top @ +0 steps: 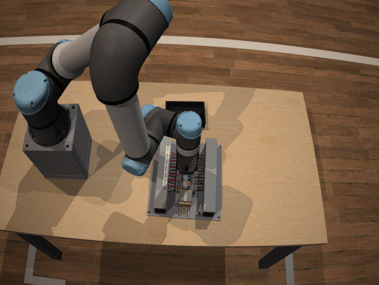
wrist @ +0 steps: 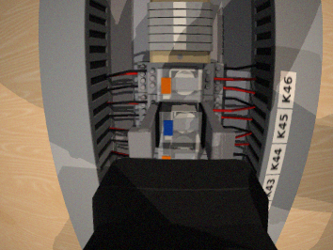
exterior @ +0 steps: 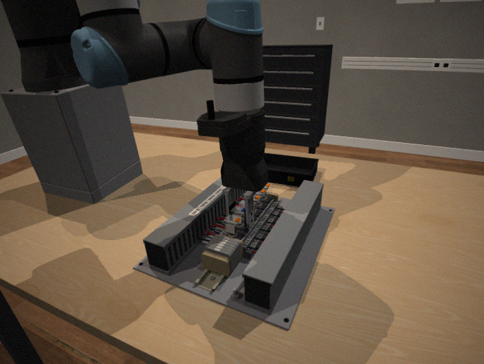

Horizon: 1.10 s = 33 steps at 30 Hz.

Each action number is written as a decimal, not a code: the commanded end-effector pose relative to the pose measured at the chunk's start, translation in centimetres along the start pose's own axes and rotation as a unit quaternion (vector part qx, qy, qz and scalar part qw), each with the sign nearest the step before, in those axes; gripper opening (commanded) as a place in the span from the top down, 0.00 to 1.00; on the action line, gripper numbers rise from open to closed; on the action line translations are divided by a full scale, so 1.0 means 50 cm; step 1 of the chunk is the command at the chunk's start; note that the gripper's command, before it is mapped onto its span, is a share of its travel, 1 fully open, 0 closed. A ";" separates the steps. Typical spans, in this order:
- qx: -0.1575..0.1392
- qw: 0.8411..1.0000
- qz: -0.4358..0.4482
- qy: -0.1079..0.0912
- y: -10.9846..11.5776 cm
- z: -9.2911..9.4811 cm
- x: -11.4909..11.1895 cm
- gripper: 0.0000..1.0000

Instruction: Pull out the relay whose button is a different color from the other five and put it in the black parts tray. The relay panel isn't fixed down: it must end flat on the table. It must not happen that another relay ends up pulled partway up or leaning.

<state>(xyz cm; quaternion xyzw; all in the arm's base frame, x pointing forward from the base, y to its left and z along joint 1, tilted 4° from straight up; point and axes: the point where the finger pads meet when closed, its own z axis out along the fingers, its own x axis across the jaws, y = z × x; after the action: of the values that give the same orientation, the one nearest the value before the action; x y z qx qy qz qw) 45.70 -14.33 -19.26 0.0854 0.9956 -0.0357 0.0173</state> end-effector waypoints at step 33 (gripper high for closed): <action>0.000 0.999 0.001 -0.034 -0.002 -0.002 0.001 1.00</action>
<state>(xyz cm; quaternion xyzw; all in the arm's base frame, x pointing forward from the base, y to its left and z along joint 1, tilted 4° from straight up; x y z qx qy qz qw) 45.55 -14.30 -19.26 0.0845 0.9948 -0.0378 0.0418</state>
